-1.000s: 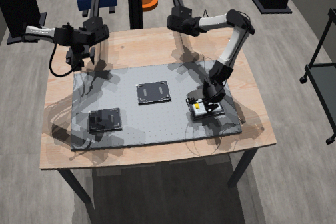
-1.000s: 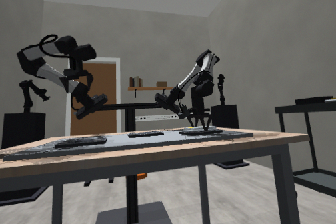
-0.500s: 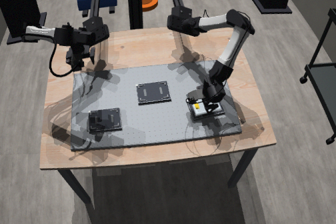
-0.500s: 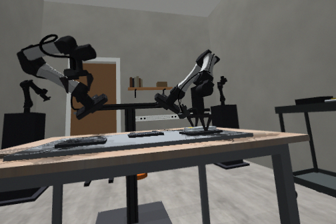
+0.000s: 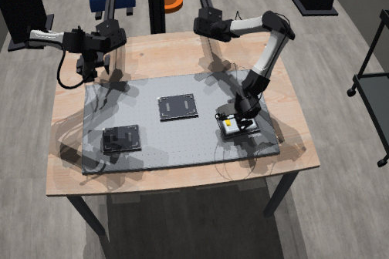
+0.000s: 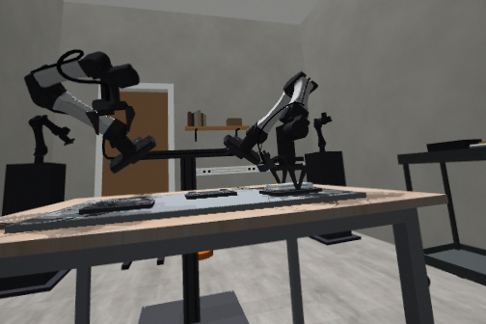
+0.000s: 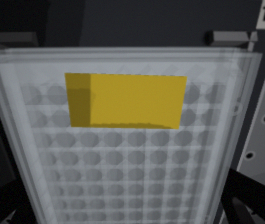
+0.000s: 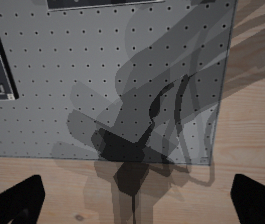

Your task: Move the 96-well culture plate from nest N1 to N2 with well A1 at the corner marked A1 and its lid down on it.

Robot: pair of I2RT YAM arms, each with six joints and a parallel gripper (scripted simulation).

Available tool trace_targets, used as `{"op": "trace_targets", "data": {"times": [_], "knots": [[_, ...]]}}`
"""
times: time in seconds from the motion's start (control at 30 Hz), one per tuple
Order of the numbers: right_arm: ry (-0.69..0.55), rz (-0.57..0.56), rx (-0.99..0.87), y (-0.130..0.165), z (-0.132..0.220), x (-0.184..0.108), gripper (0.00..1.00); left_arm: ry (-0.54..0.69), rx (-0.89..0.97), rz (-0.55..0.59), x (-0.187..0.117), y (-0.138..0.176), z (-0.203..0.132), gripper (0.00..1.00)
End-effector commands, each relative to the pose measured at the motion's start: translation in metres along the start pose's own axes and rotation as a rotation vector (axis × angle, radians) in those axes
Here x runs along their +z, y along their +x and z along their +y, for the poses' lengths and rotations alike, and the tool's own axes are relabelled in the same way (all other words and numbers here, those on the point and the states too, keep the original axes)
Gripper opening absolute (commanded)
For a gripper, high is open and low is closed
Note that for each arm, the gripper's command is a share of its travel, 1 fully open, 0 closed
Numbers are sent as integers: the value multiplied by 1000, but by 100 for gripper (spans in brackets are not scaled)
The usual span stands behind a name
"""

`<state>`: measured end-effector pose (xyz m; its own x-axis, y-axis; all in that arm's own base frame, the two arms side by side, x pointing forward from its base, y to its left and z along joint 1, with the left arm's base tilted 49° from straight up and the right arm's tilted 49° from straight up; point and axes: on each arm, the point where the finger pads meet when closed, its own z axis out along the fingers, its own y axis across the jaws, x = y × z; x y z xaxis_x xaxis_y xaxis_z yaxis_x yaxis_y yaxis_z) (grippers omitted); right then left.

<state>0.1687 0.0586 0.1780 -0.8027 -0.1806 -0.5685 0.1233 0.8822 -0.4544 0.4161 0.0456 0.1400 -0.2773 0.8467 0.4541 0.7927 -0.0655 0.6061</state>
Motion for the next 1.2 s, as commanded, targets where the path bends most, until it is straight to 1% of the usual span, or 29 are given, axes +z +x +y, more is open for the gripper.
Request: {"op": "trace_targets", "data": {"times": [0.0, 0.1, 0.2, 0.53, 0.63, 0.67, 0.77, 0.93, 1.17], "knots": [[99, 26, -18, 3, -1, -1, 100, -7, 9, -11, -2, -9, -2, 100], [99, 26, -18, 3, -1, -1, 100, -7, 9, -11, -2, -9, -2, 100], [99, 26, -18, 3, -1, -1, 100, -17, 5, -9, -13, -4, 0, 100], [99, 26, -18, 3, -1, -1, 100, -17, 5, -8, -19, -3, -1, 100], [99, 26, -18, 3, -1, -1, 100, -15, 3, -6, -19, -2, -1, 100], [99, 26, -18, 3, -1, -1, 100, 10, 19, -1, -12, -6, -8, 100], [99, 26, -18, 3, -1, -1, 100, -17, 5, -8, -23, -3, -1, 100], [99, 26, -18, 3, -1, -1, 100, -17, 3, -6, -25, -3, 1, 100], [99, 26, -18, 3, -1, -1, 100, -37, -11, -10, -37, 0, 9, 100]]}}
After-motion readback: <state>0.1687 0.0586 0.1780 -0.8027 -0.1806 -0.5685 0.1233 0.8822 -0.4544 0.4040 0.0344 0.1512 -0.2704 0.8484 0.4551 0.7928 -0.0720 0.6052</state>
